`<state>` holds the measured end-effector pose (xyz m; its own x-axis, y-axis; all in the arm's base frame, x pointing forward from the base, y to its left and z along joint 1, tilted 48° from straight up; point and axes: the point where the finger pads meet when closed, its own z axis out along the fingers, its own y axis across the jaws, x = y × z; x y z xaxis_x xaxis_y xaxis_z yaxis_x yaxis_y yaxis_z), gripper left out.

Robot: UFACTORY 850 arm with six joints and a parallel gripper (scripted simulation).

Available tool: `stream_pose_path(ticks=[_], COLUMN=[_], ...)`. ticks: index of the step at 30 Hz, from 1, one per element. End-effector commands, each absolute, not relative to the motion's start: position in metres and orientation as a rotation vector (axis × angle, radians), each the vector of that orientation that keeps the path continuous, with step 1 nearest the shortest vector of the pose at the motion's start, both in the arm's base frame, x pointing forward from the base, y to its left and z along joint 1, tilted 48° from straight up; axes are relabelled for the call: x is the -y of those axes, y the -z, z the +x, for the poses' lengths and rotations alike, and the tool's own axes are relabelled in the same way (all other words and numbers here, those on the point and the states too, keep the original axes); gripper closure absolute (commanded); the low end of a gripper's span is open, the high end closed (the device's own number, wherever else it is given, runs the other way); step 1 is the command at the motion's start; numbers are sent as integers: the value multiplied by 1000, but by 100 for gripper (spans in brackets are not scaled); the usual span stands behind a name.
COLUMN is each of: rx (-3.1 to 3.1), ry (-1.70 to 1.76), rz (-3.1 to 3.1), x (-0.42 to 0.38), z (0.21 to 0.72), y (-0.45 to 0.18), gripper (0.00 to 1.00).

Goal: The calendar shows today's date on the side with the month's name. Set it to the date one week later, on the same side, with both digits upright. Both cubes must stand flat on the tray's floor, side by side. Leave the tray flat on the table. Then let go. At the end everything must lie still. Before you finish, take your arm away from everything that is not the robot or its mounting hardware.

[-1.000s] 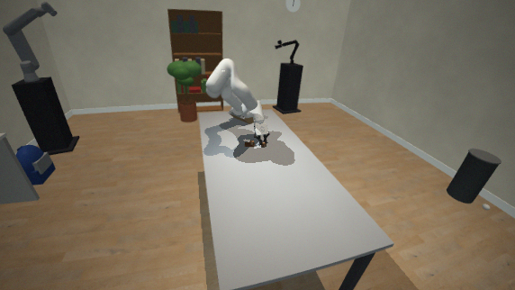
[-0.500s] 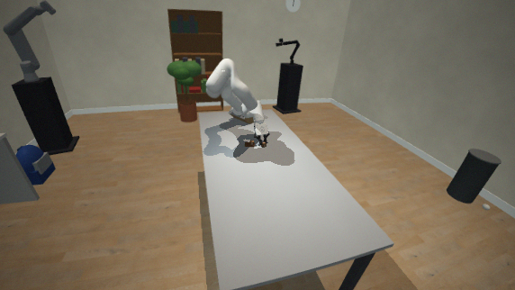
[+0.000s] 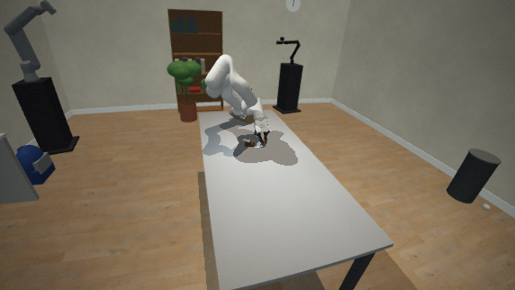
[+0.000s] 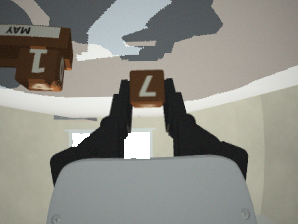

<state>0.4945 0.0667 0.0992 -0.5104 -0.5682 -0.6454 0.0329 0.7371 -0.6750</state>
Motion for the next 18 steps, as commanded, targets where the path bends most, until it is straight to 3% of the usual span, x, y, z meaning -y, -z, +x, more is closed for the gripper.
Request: stream_pose_path(ticks=[1,18], rx=[-1980,-1980], ry=[791,791], rz=[-407,-407], x=[-76,-97], z=[489,475], y=[-109,-131], gripper=[73,73])
